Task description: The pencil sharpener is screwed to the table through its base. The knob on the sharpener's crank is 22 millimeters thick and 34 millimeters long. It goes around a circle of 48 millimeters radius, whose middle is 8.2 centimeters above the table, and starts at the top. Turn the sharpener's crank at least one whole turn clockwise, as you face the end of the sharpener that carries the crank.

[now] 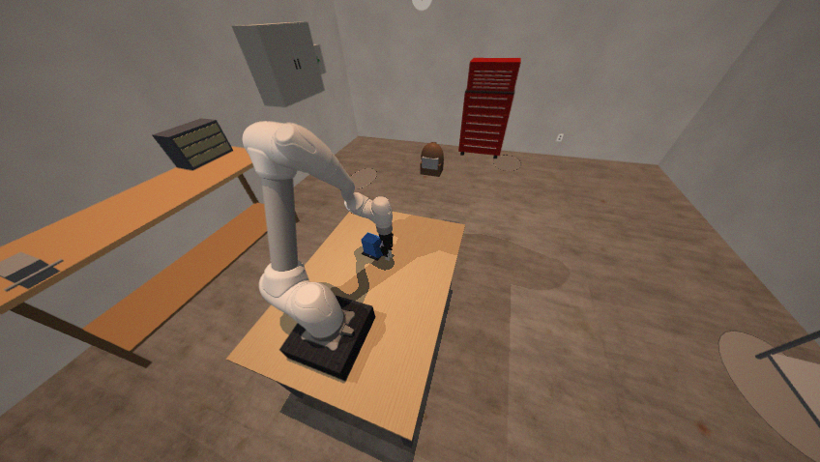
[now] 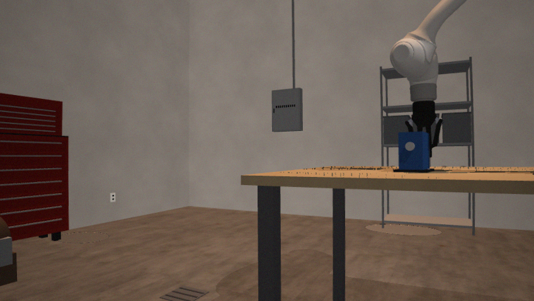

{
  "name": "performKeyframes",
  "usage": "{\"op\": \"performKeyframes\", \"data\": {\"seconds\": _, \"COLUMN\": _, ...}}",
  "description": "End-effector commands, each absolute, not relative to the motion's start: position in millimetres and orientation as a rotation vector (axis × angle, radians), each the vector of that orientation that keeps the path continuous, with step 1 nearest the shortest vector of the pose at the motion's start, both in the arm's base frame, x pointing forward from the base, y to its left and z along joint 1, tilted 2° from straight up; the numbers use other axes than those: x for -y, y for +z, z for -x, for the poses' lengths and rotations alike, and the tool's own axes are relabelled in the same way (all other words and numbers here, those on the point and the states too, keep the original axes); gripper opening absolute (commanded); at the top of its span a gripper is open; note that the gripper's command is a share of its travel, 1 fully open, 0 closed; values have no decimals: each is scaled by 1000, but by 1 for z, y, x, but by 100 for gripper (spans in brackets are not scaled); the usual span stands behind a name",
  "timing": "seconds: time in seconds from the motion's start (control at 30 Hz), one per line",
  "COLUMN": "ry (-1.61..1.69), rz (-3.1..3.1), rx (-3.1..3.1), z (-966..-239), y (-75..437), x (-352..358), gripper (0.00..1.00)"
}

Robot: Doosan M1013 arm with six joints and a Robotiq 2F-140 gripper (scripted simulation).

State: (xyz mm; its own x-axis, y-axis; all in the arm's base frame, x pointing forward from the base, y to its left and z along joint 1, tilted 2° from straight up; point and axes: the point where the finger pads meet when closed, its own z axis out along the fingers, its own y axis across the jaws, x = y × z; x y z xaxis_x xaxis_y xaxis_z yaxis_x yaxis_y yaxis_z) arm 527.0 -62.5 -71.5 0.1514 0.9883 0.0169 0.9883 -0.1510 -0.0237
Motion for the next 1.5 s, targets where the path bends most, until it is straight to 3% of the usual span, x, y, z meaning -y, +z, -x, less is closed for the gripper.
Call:
{"op": "performKeyframes", "data": {"seconds": 0.0, "ry": 4, "rz": 2361, "rx": 2028, "z": -527, "y": -71, "x": 62, "gripper": 0}}
{"op": "performKeyframes", "data": {"seconds": 1.47, "ry": 4, "rz": 2361, "rx": 2028, "z": -491, "y": -27, "x": 58, "gripper": 0}}
